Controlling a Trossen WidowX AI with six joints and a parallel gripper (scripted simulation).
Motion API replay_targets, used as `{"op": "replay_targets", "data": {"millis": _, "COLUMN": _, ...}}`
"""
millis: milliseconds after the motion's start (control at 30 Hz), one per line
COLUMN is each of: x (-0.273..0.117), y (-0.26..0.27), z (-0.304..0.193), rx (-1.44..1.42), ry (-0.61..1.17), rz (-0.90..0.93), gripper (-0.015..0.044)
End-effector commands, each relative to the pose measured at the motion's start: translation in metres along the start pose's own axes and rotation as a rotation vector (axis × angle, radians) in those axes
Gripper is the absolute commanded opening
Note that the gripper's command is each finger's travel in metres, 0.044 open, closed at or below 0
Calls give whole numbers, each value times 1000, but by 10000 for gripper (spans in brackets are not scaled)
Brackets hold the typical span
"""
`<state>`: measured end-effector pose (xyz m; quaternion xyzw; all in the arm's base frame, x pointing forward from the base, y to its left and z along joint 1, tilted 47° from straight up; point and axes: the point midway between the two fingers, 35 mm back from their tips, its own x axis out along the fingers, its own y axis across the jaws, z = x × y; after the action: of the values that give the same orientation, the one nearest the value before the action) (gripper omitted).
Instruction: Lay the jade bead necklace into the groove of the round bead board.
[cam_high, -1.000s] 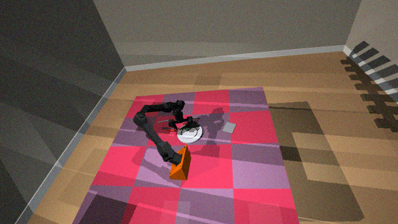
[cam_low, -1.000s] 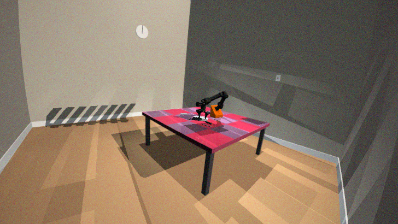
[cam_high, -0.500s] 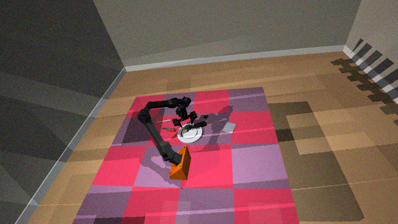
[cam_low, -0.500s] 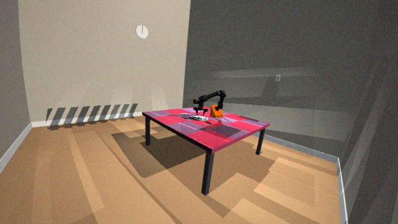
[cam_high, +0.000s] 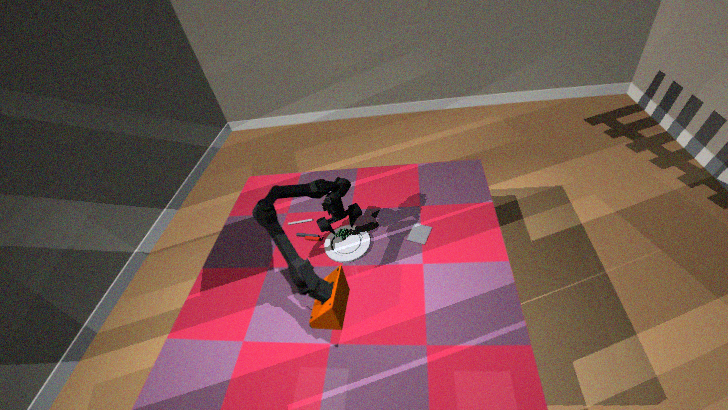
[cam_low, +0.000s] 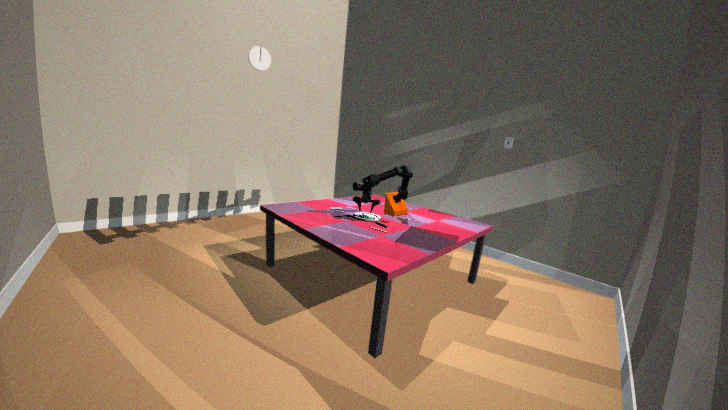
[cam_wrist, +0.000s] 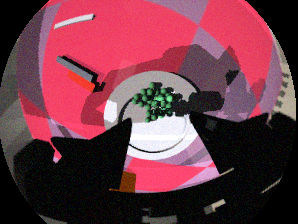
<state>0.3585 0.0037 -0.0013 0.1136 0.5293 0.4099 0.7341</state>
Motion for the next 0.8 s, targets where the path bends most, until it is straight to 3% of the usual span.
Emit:
{"op": "replay_targets", "data": {"millis": 0, "x": 3, "y": 0, "z": 0, "rx": 3, "ry": -1, "rz": 0, "gripper": 380}}
{"op": "replay_targets", "data": {"millis": 667, "x": 32, "y": 1, "z": -2, "rx": 6, "ry": 3, "rz": 6, "gripper": 380}}
{"op": "replay_targets", "data": {"millis": 767, "x": 30, "y": 1, "z": -1, "rx": 0, "ry": 5, "rz": 2, "gripper": 301}}
